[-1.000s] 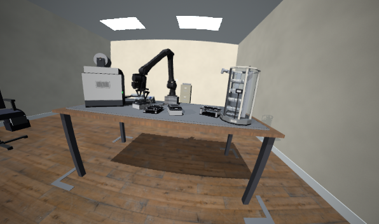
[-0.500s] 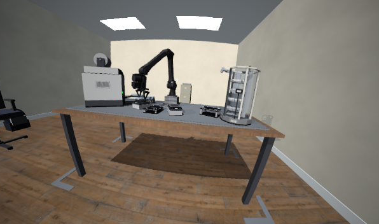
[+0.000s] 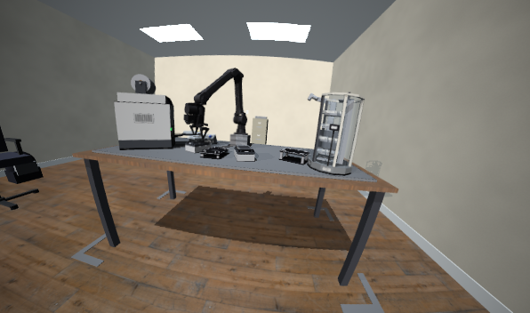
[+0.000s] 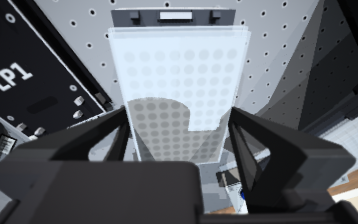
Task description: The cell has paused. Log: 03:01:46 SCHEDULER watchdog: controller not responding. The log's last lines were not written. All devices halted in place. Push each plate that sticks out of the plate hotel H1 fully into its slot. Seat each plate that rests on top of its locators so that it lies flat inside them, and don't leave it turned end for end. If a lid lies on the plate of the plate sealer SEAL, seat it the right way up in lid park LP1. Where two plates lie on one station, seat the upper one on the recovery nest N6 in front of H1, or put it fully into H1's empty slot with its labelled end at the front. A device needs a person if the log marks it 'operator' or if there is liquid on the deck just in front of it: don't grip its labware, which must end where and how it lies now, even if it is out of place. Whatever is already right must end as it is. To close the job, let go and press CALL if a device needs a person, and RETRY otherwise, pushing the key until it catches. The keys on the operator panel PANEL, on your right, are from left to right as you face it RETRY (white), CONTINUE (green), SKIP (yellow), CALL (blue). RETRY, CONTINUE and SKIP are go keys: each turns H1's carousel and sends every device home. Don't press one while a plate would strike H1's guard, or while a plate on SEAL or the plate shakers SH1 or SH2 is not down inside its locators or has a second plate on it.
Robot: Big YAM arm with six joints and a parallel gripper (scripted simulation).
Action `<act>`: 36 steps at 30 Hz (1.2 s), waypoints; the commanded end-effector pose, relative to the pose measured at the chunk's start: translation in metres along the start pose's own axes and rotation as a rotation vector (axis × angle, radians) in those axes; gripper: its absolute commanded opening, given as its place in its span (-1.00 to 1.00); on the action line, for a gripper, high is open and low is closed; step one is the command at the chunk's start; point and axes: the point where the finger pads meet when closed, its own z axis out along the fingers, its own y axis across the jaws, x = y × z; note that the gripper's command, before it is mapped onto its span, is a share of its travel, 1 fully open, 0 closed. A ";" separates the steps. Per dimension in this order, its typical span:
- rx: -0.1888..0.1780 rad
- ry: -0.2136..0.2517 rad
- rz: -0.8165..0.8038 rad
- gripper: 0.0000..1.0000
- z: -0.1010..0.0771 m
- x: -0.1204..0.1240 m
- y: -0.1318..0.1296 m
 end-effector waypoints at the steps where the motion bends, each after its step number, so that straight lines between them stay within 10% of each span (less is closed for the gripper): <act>1: 0.005 -0.041 0.010 0.68 -0.006 -0.024 -0.011; 36: 0.001 0.004 0.003 0.68 0.023 0.000 -0.005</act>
